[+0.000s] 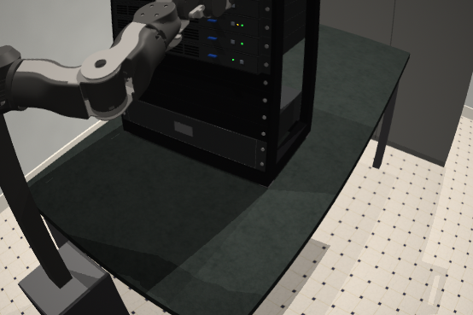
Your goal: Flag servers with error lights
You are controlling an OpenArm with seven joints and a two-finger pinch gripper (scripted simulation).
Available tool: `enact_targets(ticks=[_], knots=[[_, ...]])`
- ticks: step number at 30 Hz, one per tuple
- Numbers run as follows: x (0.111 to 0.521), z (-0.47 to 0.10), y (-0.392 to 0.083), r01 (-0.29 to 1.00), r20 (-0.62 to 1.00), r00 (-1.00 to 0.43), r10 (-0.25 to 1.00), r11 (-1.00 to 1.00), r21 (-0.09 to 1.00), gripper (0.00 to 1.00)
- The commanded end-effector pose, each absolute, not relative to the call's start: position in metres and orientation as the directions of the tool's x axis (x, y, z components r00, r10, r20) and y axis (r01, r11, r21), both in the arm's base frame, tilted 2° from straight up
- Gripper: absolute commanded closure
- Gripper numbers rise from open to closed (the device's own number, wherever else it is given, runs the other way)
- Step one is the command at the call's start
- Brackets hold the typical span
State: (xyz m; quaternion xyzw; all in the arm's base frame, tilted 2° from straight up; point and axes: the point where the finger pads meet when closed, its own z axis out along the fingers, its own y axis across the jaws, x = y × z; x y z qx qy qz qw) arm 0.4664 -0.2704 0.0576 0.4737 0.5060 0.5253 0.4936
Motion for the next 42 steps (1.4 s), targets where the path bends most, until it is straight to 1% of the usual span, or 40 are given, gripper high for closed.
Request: enact_targets(ticks=[1, 3, 4, 13, 24, 26, 31, 42], knots=[[0.467, 0.057, -0.270, -0.034, -0.002, -0.066, 0.998, -0.001, 0.999, 1.00], [0.467, 0.057, -0.270, -0.034, -0.002, -0.066, 0.998, -0.001, 0.999, 1.00], [0.467, 0.057, -0.270, -0.034, -0.002, -0.066, 0.998, -0.001, 0.999, 0.90], [0.458, 0.045, -0.263, -0.034, 0.000, -0.062, 0.998, -0.002, 0.999, 0.90], [0.412, -0.019, -0.225, -0.047, -0.002, -0.061, 0.998, -0.001, 0.999, 0.90], [0.412, -0.019, -0.225, -0.047, -0.002, -0.061, 0.998, -0.001, 0.999, 0.90], [0.396, -0.043, -0.211, -0.047, -0.001, -0.063, 0.998, -0.002, 0.999, 0.90], [0.392, -0.051, -0.207, -0.035, -0.001, -0.063, 0.998, -0.001, 0.999, 0.90]])
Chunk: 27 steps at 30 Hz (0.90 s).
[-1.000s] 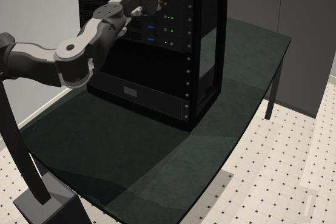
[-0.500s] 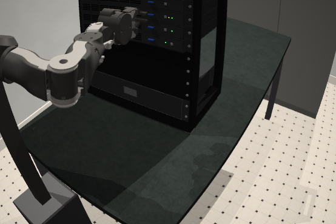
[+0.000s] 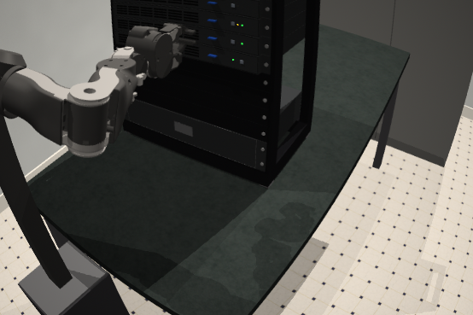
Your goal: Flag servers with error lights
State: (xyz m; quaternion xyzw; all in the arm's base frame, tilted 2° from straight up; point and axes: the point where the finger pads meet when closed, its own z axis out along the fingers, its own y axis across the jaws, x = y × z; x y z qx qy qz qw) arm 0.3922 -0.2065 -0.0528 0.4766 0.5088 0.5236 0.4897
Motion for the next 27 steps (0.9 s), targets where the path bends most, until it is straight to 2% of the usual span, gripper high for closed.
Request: enact_targets(ticks=[1, 27], knots=[[0.3919, -0.0514, -0.2071, -0.035, -0.001, -0.063, 0.998, -0.001, 0.999, 0.90], [0.3903, -0.0497, -0.2078, -0.035, -0.001, -0.064, 0.998, -0.001, 0.999, 0.90]])
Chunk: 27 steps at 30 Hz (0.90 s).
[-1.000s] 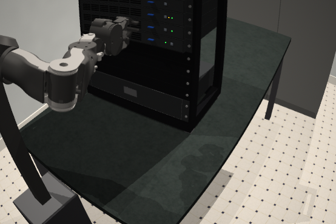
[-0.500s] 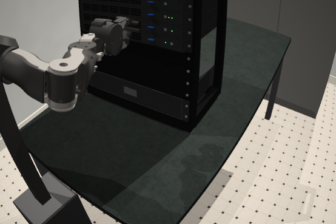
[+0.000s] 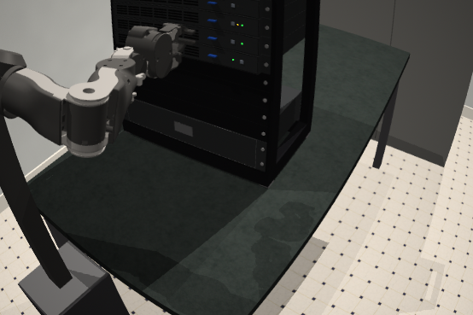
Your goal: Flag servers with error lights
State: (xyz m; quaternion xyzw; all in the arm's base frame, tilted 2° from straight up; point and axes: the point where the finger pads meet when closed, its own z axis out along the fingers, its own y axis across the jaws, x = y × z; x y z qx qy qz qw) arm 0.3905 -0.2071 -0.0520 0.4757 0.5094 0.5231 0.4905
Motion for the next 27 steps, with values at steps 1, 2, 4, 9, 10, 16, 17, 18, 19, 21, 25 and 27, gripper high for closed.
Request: enact_targets(ticks=[1, 2, 4, 9, 10, 16, 17, 18, 19, 21, 25, 27], knots=[[0.390, -0.050, -0.208, -0.035, -0.001, -0.064, 0.998, -0.001, 0.999, 0.90], [0.390, -0.050, -0.208, -0.035, -0.001, -0.064, 0.998, -0.001, 0.999, 0.90], [0.390, -0.050, -0.208, -0.035, -0.001, -0.064, 0.998, -0.001, 0.999, 0.90], [0.391, -0.050, -0.208, -0.035, -0.001, -0.064, 0.998, -0.001, 0.999, 0.90], [0.392, -0.050, -0.208, -0.035, -0.001, -0.064, 0.998, -0.001, 0.999, 0.90], [0.410, -0.049, -0.206, -0.035, -0.001, -0.066, 0.998, -0.002, 0.999, 0.90], [0.415, -0.049, -0.206, -0.035, -0.001, -0.065, 0.998, -0.002, 0.999, 0.90], [0.421, -0.049, -0.206, -0.035, 0.000, -0.065, 0.998, -0.002, 0.999, 0.90], [0.427, -0.048, -0.205, -0.035, 0.000, -0.065, 0.998, -0.002, 0.999, 0.90], [0.440, -0.048, -0.205, -0.034, 0.000, -0.065, 0.998, -0.002, 0.999, 0.90], [0.453, -0.047, -0.204, -0.034, 0.000, -0.065, 0.998, -0.002, 0.999, 0.90], [0.464, -0.047, -0.203, -0.034, 0.000, -0.065, 0.998, -0.002, 0.999, 0.90]])
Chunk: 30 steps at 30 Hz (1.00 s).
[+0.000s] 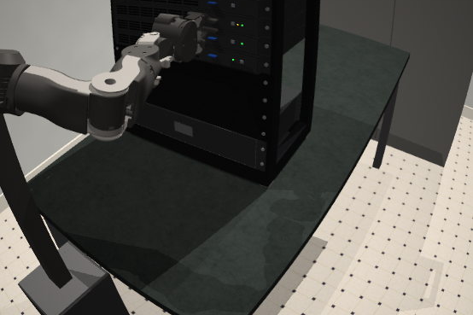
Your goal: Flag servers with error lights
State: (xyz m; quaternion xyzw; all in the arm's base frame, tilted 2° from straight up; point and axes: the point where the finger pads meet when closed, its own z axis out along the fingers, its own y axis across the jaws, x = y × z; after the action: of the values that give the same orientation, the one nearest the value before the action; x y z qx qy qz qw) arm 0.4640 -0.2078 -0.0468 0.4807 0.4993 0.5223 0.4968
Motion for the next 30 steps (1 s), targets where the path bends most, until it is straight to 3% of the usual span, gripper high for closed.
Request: enact_targets(ticks=[1, 30], knots=[[0.469, -0.047, -0.203, -0.034, 0.000, -0.065, 0.998, -0.002, 0.999, 0.90], [0.484, -0.047, -0.201, -0.033, 0.000, -0.064, 0.998, -0.003, 0.999, 0.90]])
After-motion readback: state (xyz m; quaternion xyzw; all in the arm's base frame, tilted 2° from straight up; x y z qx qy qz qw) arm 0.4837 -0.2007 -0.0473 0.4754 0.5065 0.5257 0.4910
